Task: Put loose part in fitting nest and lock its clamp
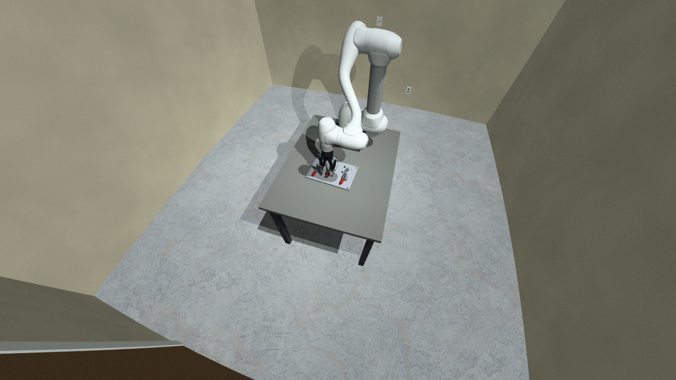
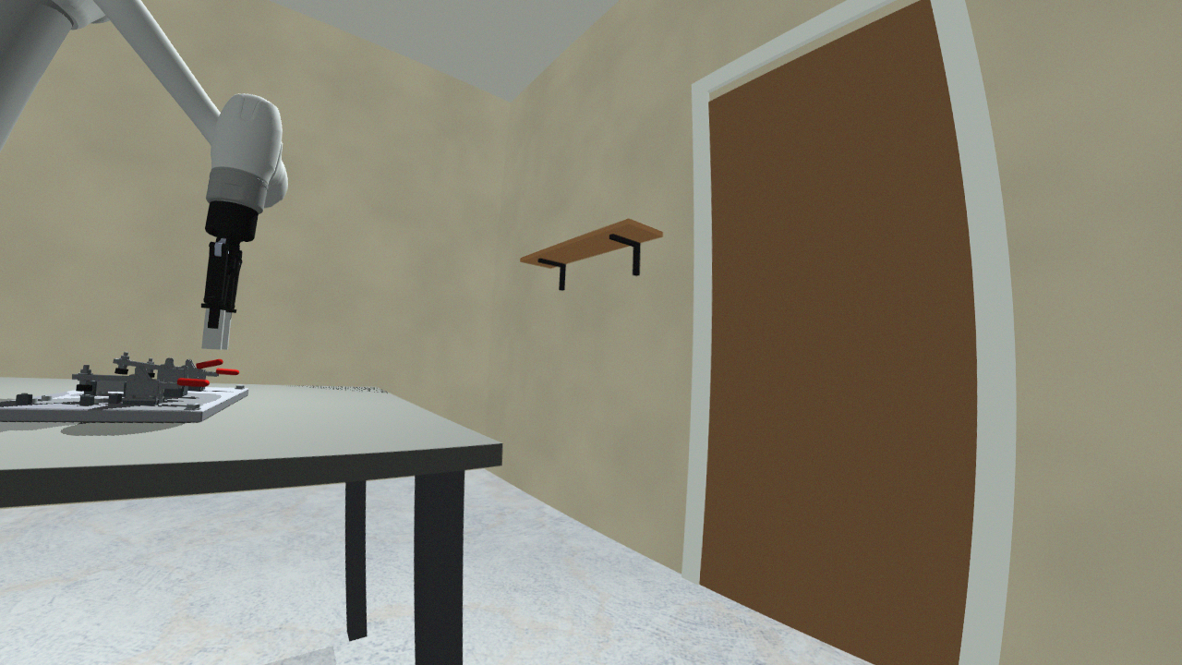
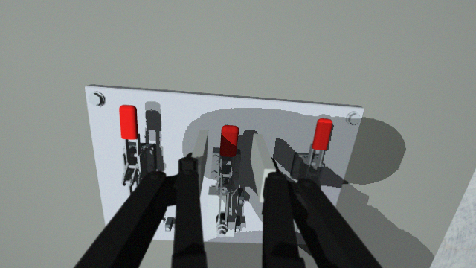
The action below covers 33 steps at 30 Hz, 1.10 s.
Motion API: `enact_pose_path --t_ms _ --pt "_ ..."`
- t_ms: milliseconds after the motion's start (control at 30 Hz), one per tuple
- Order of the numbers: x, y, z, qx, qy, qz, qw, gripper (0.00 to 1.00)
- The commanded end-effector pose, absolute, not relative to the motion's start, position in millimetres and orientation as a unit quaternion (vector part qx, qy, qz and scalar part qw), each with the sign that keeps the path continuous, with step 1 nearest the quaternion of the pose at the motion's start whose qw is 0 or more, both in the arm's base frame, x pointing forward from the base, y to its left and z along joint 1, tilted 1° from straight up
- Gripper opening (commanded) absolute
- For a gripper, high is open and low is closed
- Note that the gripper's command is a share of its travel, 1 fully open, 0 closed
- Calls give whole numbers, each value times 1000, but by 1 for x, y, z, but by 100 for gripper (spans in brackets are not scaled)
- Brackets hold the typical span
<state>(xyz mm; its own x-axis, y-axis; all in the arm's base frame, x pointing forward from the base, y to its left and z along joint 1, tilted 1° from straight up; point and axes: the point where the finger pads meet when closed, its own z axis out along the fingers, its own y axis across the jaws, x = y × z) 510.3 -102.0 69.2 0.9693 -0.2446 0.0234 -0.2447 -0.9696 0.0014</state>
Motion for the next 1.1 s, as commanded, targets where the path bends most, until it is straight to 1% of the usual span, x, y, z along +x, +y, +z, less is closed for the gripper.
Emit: enact_pose_path --t_ms 0,467,500,1067 --pt "510 -102 71 992 -123 12 2 35" --pt "510 -102 71 992 -123 12 2 35" --pt "510 -102 71 992 -123 12 2 10" --pt "510 -102 71 992 -123 12 2 10"
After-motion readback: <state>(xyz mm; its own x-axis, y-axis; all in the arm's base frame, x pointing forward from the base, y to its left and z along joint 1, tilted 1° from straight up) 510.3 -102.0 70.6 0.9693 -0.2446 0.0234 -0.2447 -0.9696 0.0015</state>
